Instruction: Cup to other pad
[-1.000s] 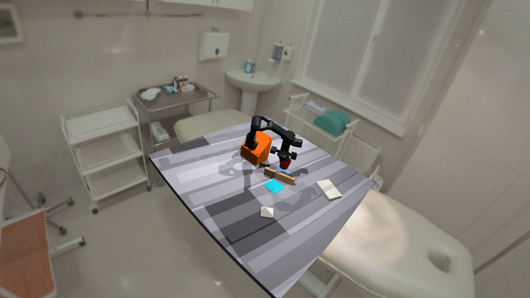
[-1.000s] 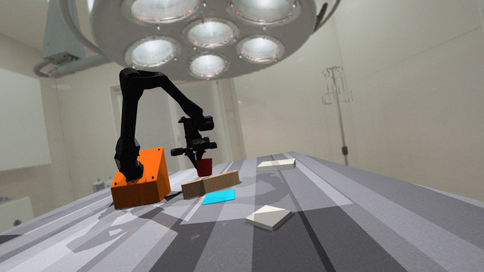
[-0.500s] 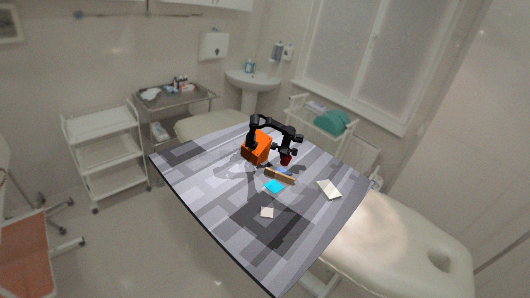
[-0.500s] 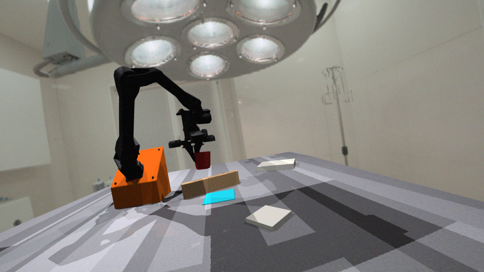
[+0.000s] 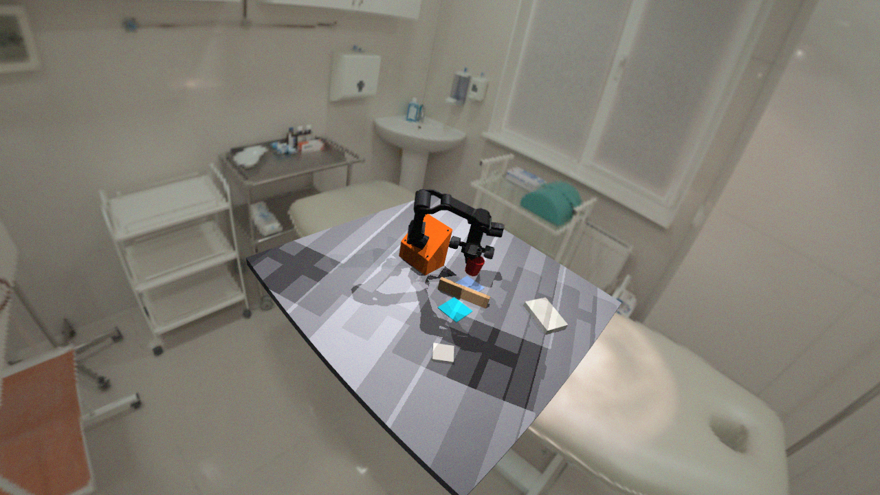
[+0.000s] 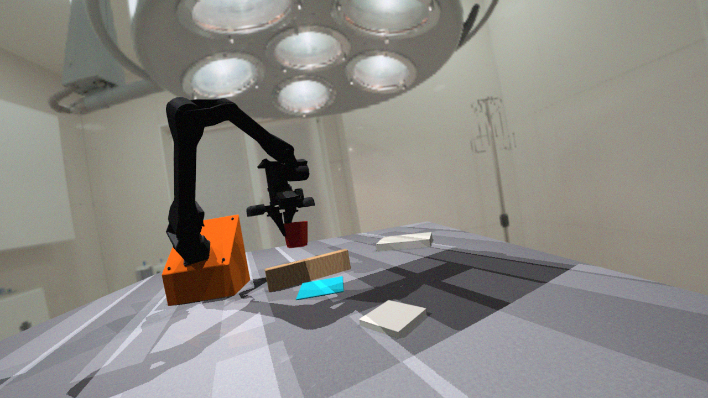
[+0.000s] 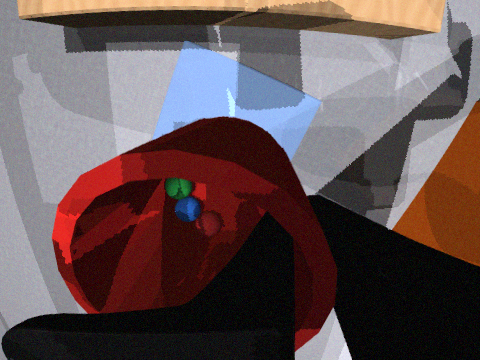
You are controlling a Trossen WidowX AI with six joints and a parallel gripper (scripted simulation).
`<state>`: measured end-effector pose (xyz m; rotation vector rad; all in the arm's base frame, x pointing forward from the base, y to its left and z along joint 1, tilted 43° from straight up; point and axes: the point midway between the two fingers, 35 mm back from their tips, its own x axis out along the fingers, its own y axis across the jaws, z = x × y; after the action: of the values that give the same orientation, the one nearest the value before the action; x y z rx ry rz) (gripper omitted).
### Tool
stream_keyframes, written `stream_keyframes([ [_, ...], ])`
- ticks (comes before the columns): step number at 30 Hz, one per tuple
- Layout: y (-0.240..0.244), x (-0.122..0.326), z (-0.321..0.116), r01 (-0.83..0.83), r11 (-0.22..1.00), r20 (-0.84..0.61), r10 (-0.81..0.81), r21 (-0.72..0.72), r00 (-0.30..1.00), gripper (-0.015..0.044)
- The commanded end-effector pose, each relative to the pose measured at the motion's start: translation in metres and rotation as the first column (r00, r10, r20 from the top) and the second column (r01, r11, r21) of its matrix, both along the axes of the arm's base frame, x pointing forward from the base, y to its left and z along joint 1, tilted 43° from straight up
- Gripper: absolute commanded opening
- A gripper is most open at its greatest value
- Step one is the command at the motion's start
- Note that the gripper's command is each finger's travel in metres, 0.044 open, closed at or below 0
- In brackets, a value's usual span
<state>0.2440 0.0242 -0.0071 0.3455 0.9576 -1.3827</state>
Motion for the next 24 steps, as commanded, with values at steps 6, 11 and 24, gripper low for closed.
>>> stream_keyframes([
  [6,-0.003,0.001,0.003,0.000,1.000,0.000,0.000,0.000,1.000,0.0000],
  [11,-0.012,0.004,0.011,0.001,1.000,0.001,-0.001,0.001,1.000,0.0000],
  [24,-0.037,0.012,0.033,0.002,1.000,0.003,-0.002,0.001,1.000,0.0000],
])
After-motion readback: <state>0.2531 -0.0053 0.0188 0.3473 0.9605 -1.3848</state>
